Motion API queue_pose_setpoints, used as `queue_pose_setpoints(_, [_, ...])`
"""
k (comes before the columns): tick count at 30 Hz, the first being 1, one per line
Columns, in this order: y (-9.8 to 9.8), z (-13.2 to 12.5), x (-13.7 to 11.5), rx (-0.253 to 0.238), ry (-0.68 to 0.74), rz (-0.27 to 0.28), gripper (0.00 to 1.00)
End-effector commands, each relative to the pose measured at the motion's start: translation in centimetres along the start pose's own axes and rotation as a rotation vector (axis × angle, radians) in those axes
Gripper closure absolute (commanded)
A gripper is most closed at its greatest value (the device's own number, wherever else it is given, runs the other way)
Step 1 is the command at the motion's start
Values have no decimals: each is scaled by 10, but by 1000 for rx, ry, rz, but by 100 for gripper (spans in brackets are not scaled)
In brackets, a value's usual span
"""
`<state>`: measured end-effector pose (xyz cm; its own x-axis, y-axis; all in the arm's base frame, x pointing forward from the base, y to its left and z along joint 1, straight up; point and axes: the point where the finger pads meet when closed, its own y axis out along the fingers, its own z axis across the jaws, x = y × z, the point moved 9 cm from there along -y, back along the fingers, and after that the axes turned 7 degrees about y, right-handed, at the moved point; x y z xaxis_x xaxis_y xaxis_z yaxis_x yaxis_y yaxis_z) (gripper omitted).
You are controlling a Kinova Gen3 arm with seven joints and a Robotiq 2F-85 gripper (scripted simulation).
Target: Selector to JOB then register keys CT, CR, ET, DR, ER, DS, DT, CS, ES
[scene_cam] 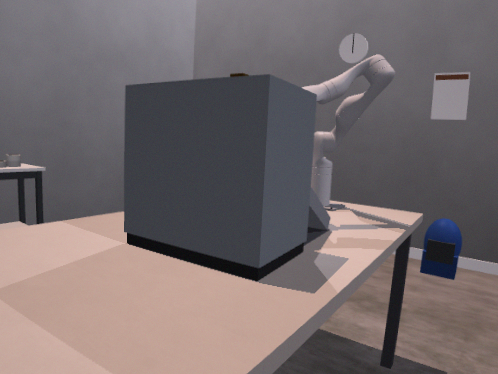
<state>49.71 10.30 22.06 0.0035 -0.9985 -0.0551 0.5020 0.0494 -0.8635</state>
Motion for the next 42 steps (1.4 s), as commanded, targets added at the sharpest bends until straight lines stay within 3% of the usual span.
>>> queue_pose_setpoints(1, [2, 1, 0, 3, -4, -1, 90])
queue_pose_setpoints(19, [-2, 0, 1, 1, 3, -2, 90])
queue_pose_setpoints(42, [-32, 0, 1, 1, 3, -2, 90])
